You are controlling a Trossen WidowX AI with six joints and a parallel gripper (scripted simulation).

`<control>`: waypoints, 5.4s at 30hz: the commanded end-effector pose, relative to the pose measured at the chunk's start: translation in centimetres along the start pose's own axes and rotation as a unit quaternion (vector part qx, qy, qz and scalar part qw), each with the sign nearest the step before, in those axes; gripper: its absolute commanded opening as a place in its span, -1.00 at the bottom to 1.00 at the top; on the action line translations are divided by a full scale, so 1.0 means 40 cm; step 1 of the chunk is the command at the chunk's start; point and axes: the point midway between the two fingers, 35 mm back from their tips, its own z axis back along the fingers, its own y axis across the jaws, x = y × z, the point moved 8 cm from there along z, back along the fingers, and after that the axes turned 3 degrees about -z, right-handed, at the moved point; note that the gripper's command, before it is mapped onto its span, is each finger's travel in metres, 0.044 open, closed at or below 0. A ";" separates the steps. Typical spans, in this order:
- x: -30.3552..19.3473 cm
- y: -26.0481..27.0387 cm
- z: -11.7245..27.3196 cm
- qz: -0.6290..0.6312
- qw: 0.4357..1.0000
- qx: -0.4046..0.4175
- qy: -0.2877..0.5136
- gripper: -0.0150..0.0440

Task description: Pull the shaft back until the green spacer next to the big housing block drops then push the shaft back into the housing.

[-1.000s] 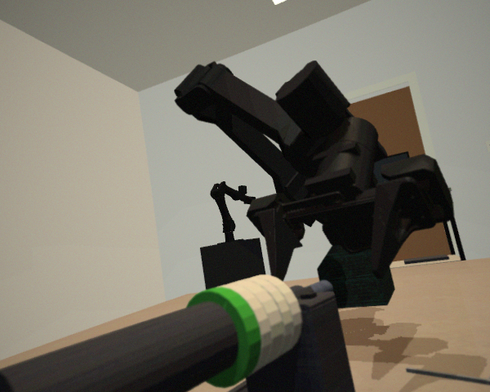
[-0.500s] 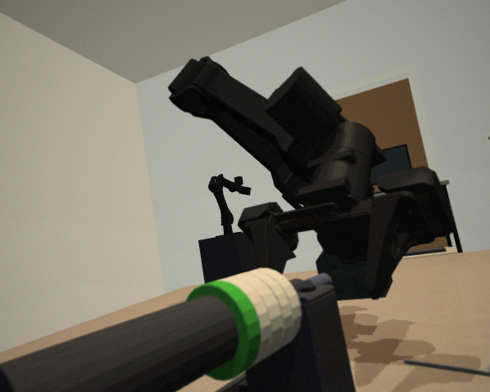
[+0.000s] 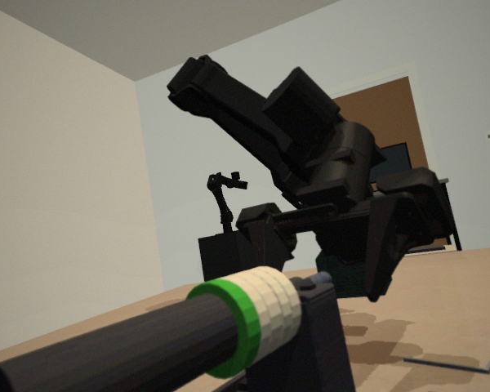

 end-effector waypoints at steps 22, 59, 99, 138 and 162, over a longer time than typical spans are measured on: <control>-0.002 -0.001 -0.004 0.001 1.000 -0.002 0.002 1.00; 0.000 -0.001 -0.046 0.000 1.000 0.000 0.000 0.56; 0.029 0.001 -0.018 0.002 1.000 -0.002 0.002 -0.49; 0.035 0.001 -0.012 0.002 1.000 -0.002 0.002 -0.49; 0.039 0.002 -0.008 0.002 1.000 -0.002 0.001 -0.49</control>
